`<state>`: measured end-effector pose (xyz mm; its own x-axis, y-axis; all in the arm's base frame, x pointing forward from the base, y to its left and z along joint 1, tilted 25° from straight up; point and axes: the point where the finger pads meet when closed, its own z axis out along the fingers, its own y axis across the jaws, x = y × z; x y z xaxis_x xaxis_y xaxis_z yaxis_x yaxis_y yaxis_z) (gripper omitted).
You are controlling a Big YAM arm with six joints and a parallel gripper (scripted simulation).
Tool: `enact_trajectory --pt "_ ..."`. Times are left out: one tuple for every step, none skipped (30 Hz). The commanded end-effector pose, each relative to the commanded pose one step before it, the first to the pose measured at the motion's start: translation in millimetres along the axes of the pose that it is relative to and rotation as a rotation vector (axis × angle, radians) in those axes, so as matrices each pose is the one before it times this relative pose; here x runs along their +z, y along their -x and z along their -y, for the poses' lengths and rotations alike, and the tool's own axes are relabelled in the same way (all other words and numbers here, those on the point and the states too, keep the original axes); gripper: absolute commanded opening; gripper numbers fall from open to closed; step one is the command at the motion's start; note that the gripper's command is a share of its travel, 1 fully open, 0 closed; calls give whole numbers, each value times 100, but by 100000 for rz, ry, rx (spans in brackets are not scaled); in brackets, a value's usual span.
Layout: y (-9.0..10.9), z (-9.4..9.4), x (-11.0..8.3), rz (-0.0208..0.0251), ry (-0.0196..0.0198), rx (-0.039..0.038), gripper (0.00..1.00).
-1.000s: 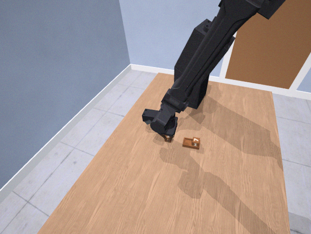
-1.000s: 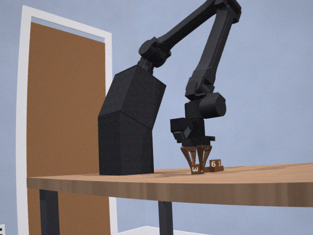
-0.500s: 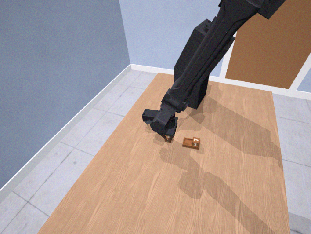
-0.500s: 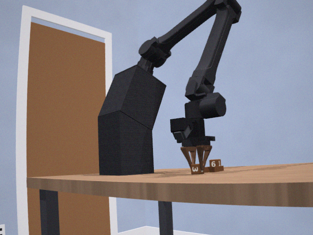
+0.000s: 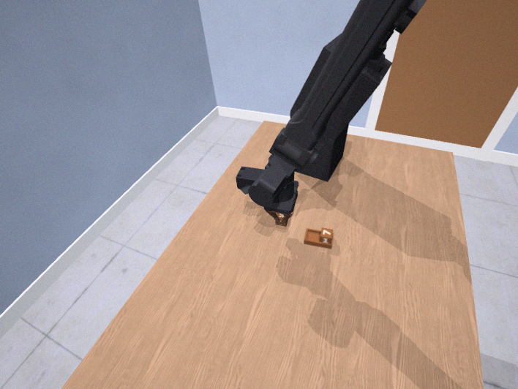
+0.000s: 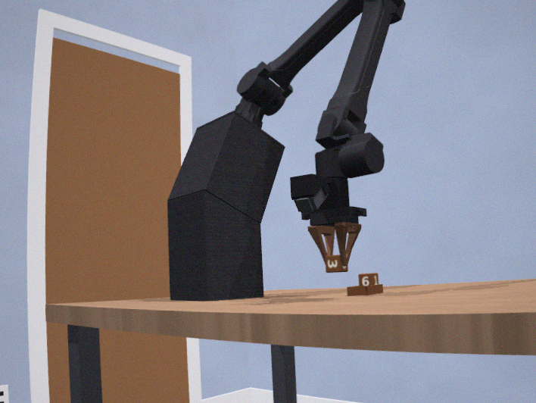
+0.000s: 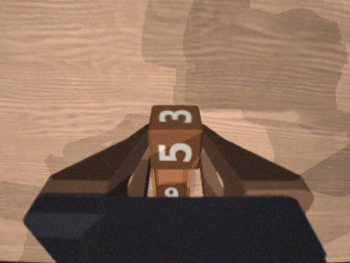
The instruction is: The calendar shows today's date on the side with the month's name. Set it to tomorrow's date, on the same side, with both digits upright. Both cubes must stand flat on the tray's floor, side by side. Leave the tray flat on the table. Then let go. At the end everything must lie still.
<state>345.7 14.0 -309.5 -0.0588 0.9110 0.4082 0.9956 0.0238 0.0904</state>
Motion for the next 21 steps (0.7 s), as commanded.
enact_trajectory --pt "812 -956 -3847 942 2906 -291 26" --pt "5 4 -637 14 7 -8 26" --pt "5 3 -559 15 5 -7 26" --pt "5 2 -471 15 4 -6 26" --pt "4 1 -376 13 2 -5 26" --pt "3 1 -279 10 2 -4 26" --pt "2 1 -187 7 1 -3 26" --pt "1 1 -105 4 0 -1 26" --pt "-96 1516 1077 -1046 -3399 1161 26" --pt "0 0 0 0 0 0 26" --pt "0 0 0 0 0 0 26" --pt "-457 -24 202 -125 -616 -1355 26" --pt "17 -59 -1 27 87 -43 26" --pt "5 -1045 -667 671 2153 -1034 26" --pt "12 -723 -445 459 1473 -705 26" --pt "61 -205 -6 94 303 -146 26" --pt "20 -68 -2 31 101 -50 26" --pt "-5 19 0 -8 -27 14 26" --pt "-550 141 169 -179 -633 98 26" --pt "-571 -122 -58 374 1016 502 26" --pt "-1195 -196 -135 190 273 -270 26"
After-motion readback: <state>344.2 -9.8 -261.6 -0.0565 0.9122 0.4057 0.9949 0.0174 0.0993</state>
